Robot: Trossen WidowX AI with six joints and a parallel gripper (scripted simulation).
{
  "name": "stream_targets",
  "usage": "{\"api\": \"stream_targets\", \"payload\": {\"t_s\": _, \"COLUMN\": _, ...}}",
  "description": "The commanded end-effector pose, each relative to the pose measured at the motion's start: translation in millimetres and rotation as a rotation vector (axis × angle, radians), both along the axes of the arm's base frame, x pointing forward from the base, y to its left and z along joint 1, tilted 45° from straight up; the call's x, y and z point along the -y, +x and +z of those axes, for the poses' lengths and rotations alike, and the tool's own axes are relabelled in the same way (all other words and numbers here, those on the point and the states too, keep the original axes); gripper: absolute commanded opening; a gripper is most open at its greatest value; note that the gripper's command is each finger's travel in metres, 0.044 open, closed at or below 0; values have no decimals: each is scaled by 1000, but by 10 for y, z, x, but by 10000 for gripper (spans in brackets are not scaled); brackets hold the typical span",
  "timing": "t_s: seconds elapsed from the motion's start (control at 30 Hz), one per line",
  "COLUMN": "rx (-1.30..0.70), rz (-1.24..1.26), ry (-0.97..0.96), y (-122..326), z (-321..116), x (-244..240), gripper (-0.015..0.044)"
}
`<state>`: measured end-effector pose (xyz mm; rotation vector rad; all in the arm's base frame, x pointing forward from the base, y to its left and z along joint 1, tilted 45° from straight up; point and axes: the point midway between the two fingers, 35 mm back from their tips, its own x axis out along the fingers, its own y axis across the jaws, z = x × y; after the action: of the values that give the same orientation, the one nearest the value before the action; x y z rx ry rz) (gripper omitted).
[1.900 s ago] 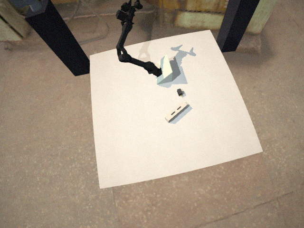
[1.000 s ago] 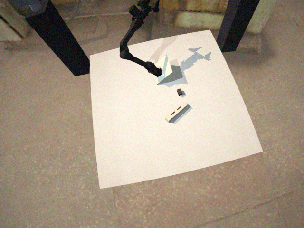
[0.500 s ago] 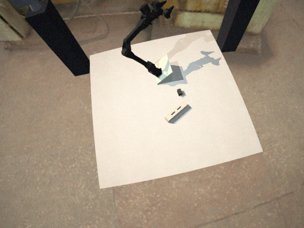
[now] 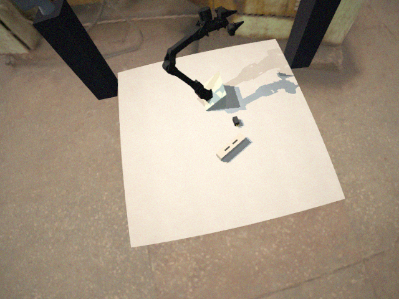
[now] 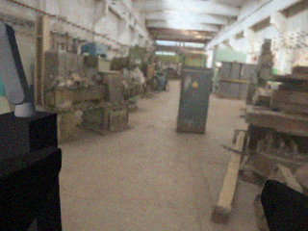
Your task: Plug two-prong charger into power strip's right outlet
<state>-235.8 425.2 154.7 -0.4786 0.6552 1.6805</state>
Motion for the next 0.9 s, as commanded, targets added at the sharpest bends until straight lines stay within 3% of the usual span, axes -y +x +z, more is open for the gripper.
{"api": "stream_targets", "payload": {"t_s": 0.0, "rx": 34, "rz": -58, "ry": -45, "y": 244, "z": -183, "x": -63, "gripper": 440}}
{"api": "stream_targets", "payload": {"t_s": 0.87, "rx": 136, "rz": -506, "ry": -391, "y": 1892, "z": -1095, "x": -54, "gripper": 440}}
